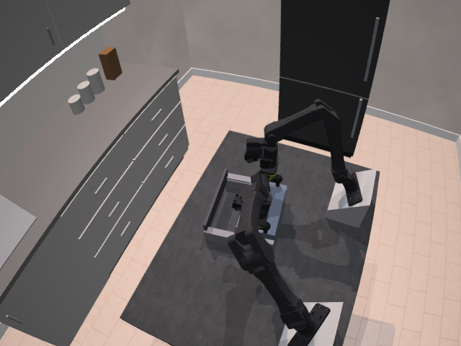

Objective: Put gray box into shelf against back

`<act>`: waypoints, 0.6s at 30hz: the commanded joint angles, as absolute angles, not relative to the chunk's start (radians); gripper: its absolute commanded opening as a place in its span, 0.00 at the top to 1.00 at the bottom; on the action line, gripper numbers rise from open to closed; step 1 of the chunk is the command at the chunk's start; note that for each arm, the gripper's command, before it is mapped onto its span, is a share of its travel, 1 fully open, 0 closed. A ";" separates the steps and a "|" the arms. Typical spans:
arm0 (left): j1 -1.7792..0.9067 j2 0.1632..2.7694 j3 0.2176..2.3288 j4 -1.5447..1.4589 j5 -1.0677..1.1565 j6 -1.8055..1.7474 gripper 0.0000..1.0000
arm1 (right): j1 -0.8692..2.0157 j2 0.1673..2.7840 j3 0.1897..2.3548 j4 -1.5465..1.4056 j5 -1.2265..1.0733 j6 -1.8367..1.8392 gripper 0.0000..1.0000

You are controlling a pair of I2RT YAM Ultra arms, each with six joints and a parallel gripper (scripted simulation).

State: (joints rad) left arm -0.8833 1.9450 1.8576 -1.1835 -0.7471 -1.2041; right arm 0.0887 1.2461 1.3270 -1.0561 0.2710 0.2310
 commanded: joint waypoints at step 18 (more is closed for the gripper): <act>-0.874 1.920 1.990 -1.201 -0.748 -1.129 0.84 | 0.059 1.295 1.477 -1.095 0.291 0.193 0.84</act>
State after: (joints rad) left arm -0.8448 1.9617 1.9202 -1.1988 -0.7357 -1.1572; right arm 0.0700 1.3170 1.4197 -1.0779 0.2600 0.2138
